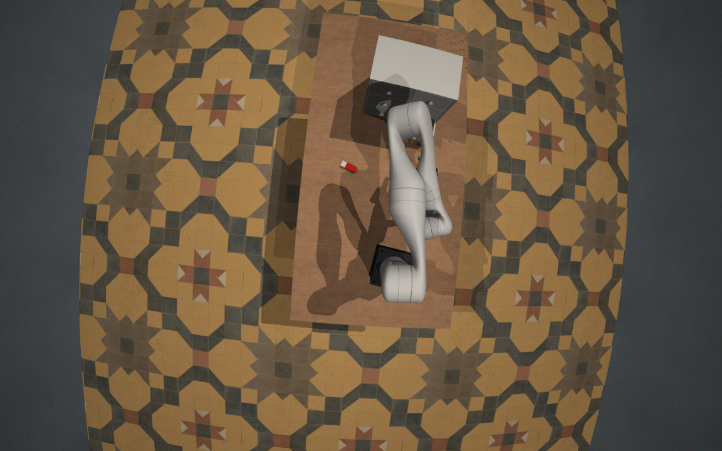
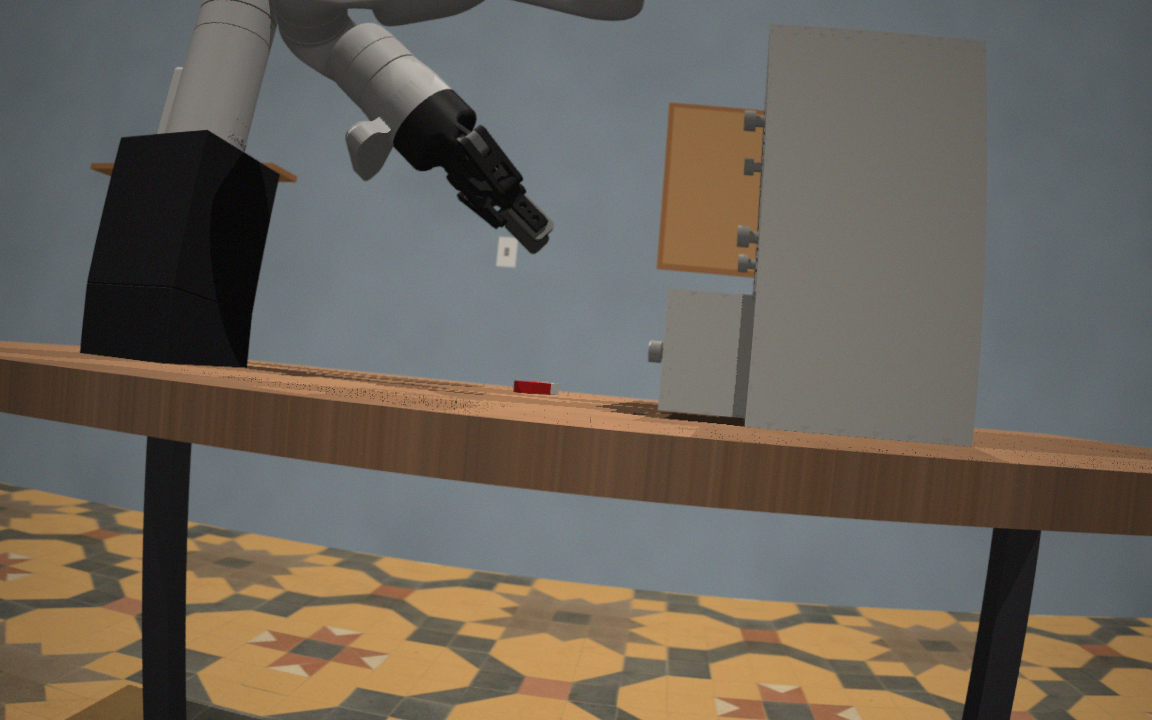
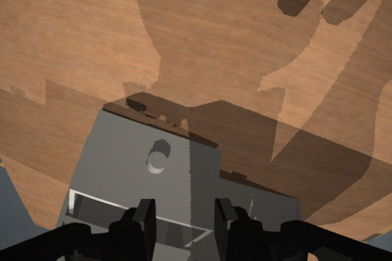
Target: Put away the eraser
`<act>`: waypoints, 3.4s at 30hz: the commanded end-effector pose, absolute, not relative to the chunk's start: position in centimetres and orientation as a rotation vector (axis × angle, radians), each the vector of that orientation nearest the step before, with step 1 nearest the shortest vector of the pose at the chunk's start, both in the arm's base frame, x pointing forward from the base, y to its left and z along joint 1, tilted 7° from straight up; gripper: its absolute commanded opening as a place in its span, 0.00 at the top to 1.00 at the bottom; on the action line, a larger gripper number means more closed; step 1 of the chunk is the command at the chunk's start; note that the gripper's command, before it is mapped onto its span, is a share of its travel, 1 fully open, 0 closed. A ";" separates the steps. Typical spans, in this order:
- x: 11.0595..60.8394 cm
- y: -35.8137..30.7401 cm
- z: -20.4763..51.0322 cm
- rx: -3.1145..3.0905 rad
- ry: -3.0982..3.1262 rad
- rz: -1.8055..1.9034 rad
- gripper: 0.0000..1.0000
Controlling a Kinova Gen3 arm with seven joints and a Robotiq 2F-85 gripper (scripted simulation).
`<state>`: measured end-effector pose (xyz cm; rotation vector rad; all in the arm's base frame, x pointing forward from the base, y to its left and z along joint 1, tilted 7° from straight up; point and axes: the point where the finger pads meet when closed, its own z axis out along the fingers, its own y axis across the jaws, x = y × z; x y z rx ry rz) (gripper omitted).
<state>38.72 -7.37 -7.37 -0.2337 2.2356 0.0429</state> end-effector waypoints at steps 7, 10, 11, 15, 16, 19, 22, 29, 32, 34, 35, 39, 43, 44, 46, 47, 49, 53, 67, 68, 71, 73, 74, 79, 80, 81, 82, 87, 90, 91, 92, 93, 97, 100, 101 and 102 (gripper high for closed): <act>38.3 -7.5 -7.0 -0.411 2.218 0.040 0.67; 38.1 -7.5 -6.8 -0.493 2.206 0.039 0.67; 38.0 -7.5 -6.7 -0.522 2.202 0.039 0.67; 37.8 -7.5 -6.4 -0.640 2.180 0.037 0.67; 37.8 -7.5 -6.4 -0.640 2.180 0.037 0.67; 37.6 -7.5 -6.3 -0.702 2.166 0.036 0.67; 37.4 -7.4 -6.0 -0.798 2.143 0.035 0.67; 36.9 -7.4 -5.4 -1.031 2.075 0.031 0.67; 36.7 -7.4 -5.1 -1.134 2.039 0.030 0.67; 36.7 -7.4 -5.1 -1.134 2.039 0.030 0.67; 36.6 -7.4 -5.1 -1.168 2.026 0.029 0.67; 36.3 -7.4 -4.7 -1.305 1.970 0.027 0.67; 36.0 -7.4 -4.3 -1.441 1.908 0.024 0.67; 36.0 -7.4 -4.2 -1.475 1.892 0.023 0.67; 35.8 -7.4 -4.0 -1.541 1.858 0.022 0.67; 35.7 -7.4 -3.9 -1.574 1.840 0.021 0.67; 35.6 -7.4 -3.8 -1.639 1.804 0.020 0.67; 35.4 -7.4 -3.6 -1.703 1.766 0.019 0.67; 34.5 -7.4 -2.4 -2.090 1.494 0.010 0.67; 34.5 -7.4 -2.4 -2.090 1.494 0.010 0.67; 34.3 -7.4 -2.2 -2.173 1.424 0.007 0.67; 34.1 -7.4 -2.0 -2.226 1.376 0.006 0.67; 34.0 -7.4 -1.9 -2.252 1.352 0.005 0.67; 33.7 -7.4 -1.5 -2.378 1.227 0.002 0.67; 33.6 -7.4 -1.4 -2.403 1.201 0.001 0.67; 33.6 -7.4 -1.3 -2.426 1.176 0.000 0.67; 33.5 -7.4 -1.2 -2.450 1.150 -0.001 0.67; 33.3 -7.4 -1.0 -2.518 1.071 -0.003 0.67; 33.1 -7.4 -0.8 -2.582 0.992 -0.005 0.67; 33.0 -7.4 -0.7 -2.602 0.966 -0.006 0.67; 33.0 -7.4 -0.6 -2.622 0.939 -0.007 0.67; 32.9 -7.4 -0.5 -2.642 0.913 -0.007 0.67; 32.7 -7.4 -0.2 -2.714 0.810 -0.010 0.67; 32.5 -7.4 0.0 -2.763 0.735 -0.012 0.67; 32.5 -7.4 0.0 -2.763 0.735 -0.012 0.67; 32.5 -7.4 0.0 -2.763 0.735 -0.012 0.67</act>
